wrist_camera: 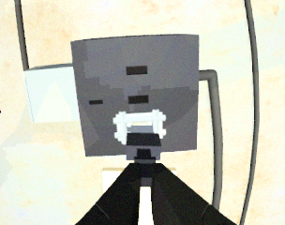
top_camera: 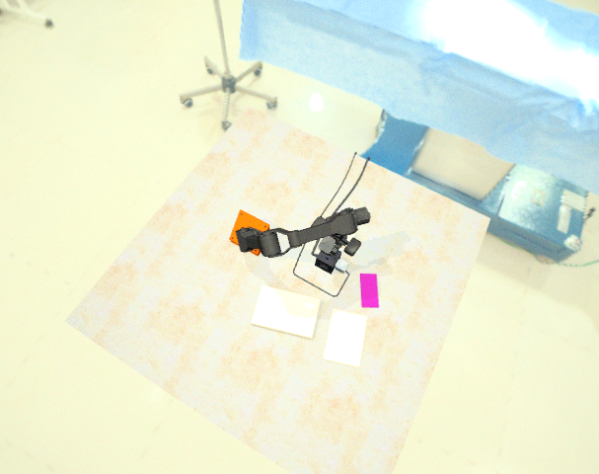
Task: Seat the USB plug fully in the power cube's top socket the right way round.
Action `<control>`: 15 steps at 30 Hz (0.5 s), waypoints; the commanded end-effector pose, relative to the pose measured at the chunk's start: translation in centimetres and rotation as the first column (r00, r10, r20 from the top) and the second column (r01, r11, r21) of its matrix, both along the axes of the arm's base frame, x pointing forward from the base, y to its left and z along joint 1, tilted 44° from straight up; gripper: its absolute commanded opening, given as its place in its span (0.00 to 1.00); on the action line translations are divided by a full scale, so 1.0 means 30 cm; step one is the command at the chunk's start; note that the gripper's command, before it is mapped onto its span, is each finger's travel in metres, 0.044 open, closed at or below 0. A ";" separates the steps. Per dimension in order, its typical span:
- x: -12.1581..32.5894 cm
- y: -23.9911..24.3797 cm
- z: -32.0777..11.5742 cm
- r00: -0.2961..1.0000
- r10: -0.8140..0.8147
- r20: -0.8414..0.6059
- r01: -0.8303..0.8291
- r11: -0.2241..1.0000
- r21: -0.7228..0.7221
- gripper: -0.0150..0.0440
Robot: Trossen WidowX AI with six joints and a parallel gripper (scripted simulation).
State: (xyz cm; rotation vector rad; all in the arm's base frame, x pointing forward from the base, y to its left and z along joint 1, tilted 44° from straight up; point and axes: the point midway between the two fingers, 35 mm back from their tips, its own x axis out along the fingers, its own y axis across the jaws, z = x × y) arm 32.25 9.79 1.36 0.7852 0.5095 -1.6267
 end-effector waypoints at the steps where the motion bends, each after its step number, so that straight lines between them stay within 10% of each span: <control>1: 0.000 0.001 -0.001 1.000 -0.009 0.008 0.009 1.000 0.000 0.25; 15: 0.000 -0.002 -0.004 1.000 0.003 -0.002 -0.003 1.000 0.003 0.25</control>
